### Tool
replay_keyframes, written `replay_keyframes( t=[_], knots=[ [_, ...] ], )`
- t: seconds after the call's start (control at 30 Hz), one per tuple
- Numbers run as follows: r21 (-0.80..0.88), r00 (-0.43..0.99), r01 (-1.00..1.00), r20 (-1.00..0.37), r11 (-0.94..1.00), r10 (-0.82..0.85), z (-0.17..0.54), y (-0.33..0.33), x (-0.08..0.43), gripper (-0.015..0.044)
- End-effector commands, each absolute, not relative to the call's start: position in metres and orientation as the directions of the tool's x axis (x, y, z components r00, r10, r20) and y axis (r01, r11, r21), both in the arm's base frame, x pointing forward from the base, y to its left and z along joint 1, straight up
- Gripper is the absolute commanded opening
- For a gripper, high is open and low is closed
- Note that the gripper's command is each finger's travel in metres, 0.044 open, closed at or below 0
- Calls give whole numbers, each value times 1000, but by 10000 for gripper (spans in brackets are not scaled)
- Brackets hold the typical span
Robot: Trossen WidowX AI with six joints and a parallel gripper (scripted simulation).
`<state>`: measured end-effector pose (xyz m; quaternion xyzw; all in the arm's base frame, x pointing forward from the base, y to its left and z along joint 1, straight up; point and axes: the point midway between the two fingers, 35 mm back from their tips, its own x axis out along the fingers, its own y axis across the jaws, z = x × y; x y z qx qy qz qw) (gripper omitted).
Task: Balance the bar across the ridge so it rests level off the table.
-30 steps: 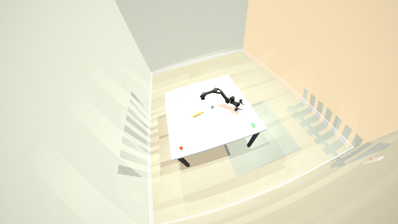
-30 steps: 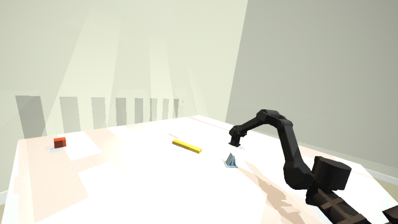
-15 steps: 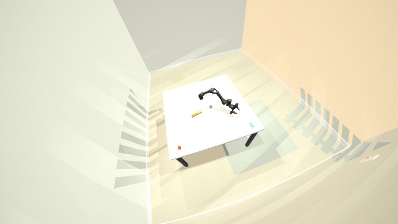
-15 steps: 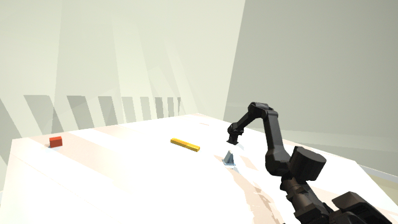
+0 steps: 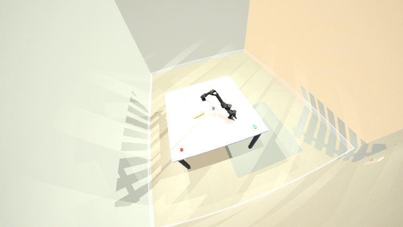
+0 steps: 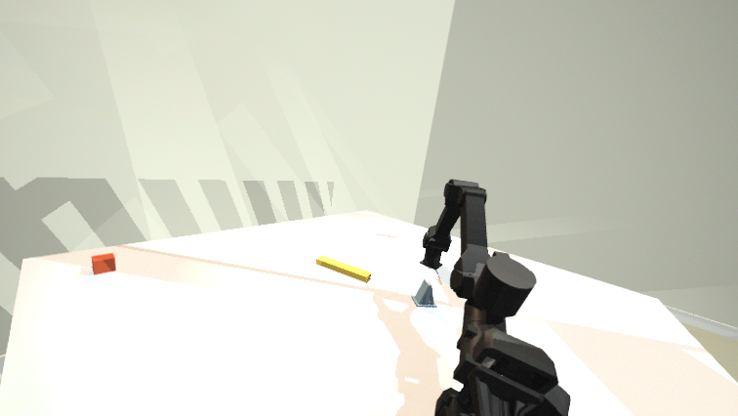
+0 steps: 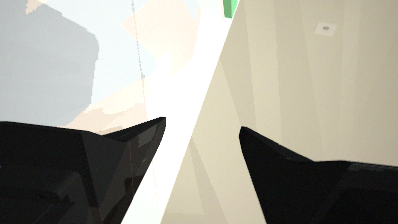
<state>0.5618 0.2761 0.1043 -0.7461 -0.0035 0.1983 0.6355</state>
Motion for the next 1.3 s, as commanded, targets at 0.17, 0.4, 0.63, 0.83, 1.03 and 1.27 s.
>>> replay_keyframes(
  t=[0.17, 0.4, 0.63, 0.83, 1.03, 1.27],
  knots=[
    [-908, 899, -418, -407, 39, 164, 100, 210, 575, 315],
    [-825, 862, -504, -501, 255, 84, 95, 155, 578, 315],
    [-708, 808, -523, -589, 475, 11, 92, 100, 573, 315],
    [-587, 749, -479, -661, 652, -44, 89, 55, 563, 315],
    [-457, 681, -381, -727, 804, -91, 88, 12, 547, 315],
    [-305, 590, -204, -796, 930, -131, 87, -35, 522, 315]
  ],
)
